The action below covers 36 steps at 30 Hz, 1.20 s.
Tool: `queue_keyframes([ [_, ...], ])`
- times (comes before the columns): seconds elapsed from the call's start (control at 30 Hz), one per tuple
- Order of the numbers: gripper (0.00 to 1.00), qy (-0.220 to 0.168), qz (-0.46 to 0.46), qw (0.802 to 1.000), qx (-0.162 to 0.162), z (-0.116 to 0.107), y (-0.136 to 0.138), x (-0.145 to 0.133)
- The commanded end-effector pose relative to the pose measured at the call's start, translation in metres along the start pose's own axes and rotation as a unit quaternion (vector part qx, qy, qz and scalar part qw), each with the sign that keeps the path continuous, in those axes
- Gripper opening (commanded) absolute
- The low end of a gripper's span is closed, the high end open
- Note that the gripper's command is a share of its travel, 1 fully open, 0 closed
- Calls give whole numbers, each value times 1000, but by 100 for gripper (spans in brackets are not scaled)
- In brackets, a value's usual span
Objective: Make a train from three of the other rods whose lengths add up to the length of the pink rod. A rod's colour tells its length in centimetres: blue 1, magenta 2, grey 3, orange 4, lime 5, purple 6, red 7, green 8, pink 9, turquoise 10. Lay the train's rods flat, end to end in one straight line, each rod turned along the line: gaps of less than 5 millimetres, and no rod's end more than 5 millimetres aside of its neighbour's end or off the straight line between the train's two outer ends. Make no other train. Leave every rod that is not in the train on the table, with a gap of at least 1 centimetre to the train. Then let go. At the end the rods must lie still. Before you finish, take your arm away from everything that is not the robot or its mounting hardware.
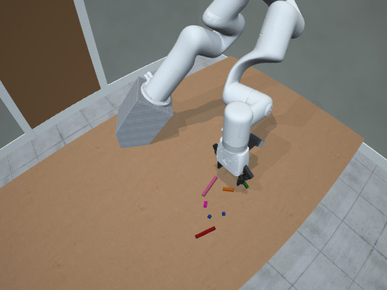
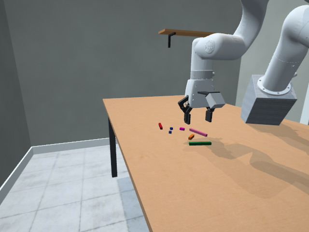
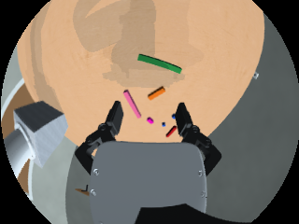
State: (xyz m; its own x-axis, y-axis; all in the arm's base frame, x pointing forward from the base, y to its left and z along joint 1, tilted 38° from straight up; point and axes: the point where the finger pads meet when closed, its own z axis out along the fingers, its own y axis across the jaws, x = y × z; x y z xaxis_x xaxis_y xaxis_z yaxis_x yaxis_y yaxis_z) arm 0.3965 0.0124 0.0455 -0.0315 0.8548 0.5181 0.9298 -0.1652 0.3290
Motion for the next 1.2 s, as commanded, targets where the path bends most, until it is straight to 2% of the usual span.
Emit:
queue_keyframes([
  [0.0, 100, 0, 0, 1000, -1, -1, 1, 0],
  [0.23, 100, 0, -12, 1000, -1, -1, 2, -1],
  [0.47, 100, -1, -121, 993, -1, -1, 10, -15],
  [0.53, 100, -1, -121, 993, -1, -1, 10, -15],
  [0.6, 100, -1, -174, 985, -1, -1, 14, -21],
  [0.8, 100, -1, -253, 968, -1, -2, 20, -32],
  [1.03, 100, -2, -353, 935, -1, -3, 27, -46],
  [1.1, 100, -2, -353, 935, -1, -3, 27, -46],
  [1.13, 100, -2, -390, 921, -1, -3, 29, -52],
  [1.17, 100, -2, -404, 915, -1, -3, 30, -54],
])
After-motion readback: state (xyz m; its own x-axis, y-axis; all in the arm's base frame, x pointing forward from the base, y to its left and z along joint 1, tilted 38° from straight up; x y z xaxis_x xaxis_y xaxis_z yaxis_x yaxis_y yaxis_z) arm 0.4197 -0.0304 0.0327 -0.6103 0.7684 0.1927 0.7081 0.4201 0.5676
